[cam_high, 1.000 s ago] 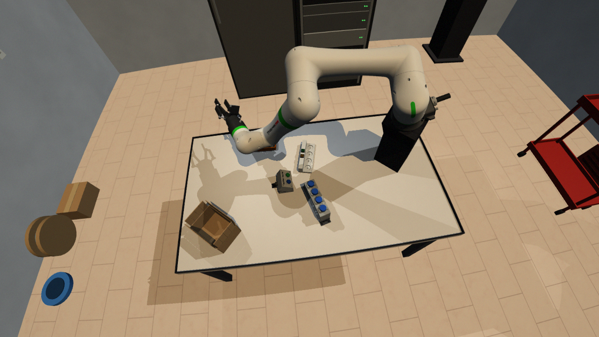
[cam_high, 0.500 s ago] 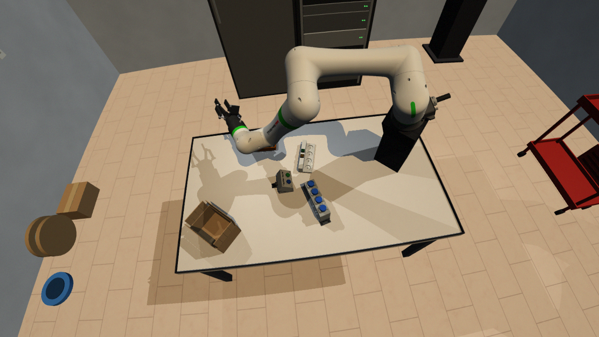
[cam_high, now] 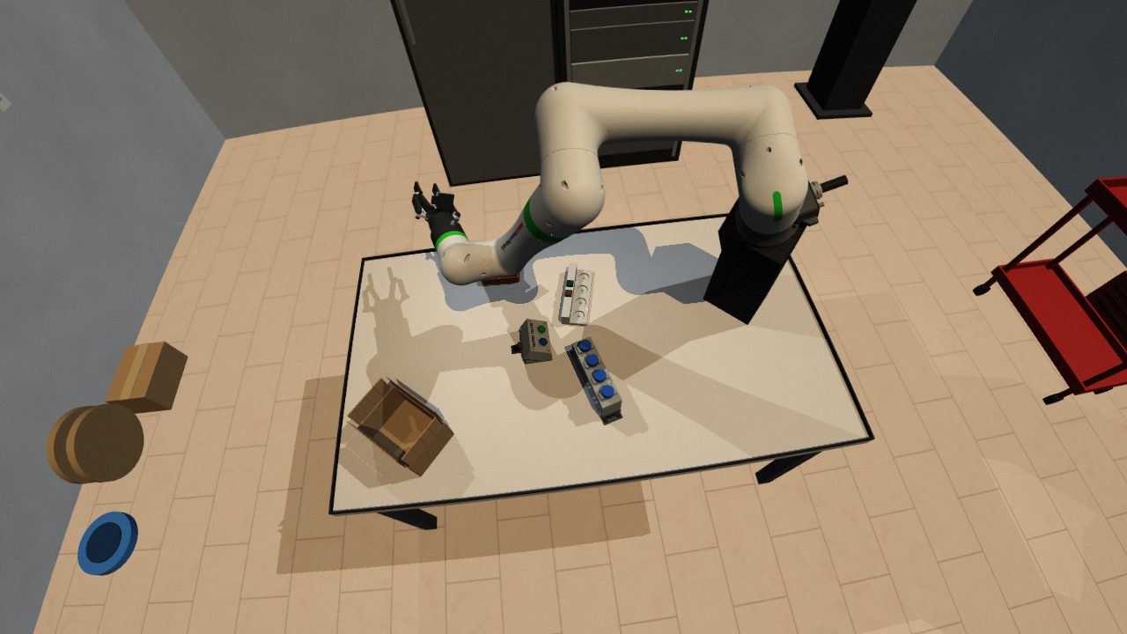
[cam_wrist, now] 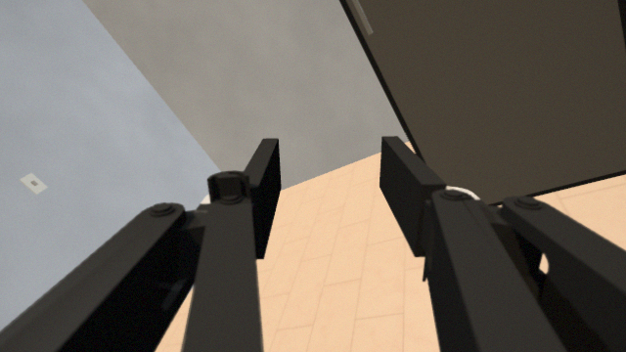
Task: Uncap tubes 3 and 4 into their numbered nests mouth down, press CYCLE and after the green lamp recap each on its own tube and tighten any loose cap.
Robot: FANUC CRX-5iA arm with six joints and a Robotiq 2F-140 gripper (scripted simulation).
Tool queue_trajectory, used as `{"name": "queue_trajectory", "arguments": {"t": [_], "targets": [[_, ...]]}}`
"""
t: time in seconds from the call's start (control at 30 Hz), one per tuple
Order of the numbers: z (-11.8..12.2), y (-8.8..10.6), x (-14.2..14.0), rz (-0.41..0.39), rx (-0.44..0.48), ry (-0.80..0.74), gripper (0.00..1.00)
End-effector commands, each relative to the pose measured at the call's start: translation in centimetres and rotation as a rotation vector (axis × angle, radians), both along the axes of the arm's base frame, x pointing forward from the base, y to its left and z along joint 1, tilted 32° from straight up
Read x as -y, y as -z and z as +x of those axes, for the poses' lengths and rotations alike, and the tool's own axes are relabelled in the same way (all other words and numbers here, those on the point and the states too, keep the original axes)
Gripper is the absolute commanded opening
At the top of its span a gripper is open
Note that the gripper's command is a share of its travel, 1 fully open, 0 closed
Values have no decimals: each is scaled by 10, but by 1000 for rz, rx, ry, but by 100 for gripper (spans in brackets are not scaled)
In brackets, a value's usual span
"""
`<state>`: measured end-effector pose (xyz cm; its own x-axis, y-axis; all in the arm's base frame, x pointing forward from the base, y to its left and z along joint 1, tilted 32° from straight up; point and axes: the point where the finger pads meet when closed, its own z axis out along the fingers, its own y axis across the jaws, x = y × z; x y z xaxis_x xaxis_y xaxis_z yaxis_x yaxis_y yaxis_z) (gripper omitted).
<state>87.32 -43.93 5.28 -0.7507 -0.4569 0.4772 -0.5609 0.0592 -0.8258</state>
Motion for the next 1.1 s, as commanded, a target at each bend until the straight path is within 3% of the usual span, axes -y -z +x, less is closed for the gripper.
{"name": "queue_trajectory", "arguments": {"t": [0.0, 0.13, 0.53, 0.7, 0.93, 1.07], "targets": [[-17, 7, 2, 49, -76, 21, 41], [-20, 9, 2, 49, -76, 21, 41], [-61, 36, -6, 181, -249, 22, 41], [-69, 42, -9, 187, -256, 21, 41], [-93, 58, -20, 281, -358, -2, 41], [-101, 64, -25, 286, -362, -4, 41]]}}
